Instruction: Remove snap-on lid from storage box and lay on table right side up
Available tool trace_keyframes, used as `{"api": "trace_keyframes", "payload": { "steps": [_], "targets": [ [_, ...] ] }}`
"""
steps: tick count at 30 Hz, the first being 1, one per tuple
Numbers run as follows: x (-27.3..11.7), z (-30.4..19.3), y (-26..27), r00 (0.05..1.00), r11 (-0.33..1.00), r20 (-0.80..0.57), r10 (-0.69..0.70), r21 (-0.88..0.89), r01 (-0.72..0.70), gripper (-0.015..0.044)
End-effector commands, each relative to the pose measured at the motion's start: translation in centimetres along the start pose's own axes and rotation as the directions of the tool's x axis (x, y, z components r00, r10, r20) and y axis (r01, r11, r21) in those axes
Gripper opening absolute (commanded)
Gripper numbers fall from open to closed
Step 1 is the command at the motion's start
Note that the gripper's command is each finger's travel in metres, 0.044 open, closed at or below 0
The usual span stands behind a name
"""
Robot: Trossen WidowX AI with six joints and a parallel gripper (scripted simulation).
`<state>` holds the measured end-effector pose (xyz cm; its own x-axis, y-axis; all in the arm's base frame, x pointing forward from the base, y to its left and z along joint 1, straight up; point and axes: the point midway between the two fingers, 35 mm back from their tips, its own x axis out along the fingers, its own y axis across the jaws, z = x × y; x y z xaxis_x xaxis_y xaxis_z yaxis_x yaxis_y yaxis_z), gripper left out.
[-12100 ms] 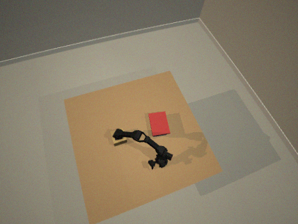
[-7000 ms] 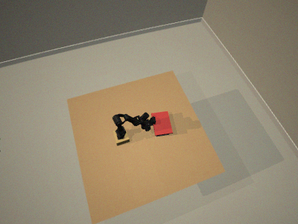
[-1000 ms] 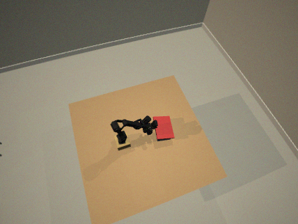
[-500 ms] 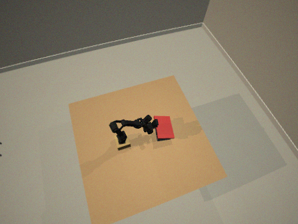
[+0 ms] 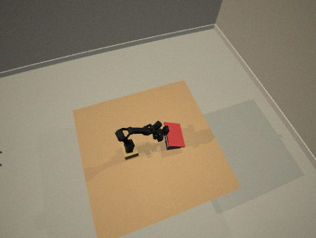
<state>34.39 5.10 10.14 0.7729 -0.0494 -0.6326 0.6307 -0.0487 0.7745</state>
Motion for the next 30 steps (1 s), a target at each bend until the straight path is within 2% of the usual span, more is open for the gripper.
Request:
{"api": "trace_keyframes", "payload": {
  "steps": [1, 30],
  "targets": [
    [-0.2, -0.1, 1.0, 1.000, 1.000, -0.005, 0.011, -0.002, -0.012, 0.0000],
    [-1.3, -0.1, 5.1, 1.000, 1.000, -0.005, 0.013, -0.002, -0.013, 0.0000]
  ]
}}
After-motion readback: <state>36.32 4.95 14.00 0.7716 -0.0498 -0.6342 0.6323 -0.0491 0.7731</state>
